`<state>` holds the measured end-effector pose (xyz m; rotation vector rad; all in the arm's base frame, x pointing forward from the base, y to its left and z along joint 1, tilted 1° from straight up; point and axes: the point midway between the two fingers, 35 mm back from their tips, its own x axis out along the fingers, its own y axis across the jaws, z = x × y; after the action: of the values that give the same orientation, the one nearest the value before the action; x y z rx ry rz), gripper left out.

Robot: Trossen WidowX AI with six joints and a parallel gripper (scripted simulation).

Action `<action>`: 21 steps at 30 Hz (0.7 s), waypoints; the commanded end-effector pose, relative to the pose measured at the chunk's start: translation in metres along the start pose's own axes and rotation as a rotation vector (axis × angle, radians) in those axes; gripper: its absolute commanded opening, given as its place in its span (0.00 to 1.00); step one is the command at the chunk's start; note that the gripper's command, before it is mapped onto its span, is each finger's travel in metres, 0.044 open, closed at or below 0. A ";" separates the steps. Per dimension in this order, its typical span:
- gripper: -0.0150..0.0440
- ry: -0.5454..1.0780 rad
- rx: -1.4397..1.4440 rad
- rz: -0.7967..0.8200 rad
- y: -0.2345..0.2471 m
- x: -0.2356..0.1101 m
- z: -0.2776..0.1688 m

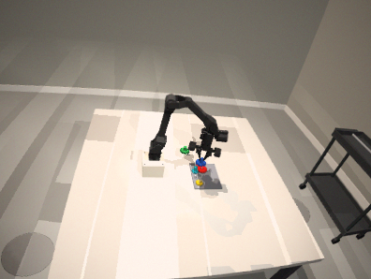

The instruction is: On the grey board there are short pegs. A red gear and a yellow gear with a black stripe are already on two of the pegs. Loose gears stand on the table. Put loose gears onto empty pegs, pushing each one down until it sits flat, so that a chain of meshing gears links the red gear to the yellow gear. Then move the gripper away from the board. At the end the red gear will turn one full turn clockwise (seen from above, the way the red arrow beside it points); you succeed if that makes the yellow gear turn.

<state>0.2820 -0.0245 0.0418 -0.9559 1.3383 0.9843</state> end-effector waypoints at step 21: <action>0.25 0.006 -0.003 -0.010 0.012 0.017 -0.054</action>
<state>0.2578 -0.0643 0.0248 -0.9561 1.3403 0.9847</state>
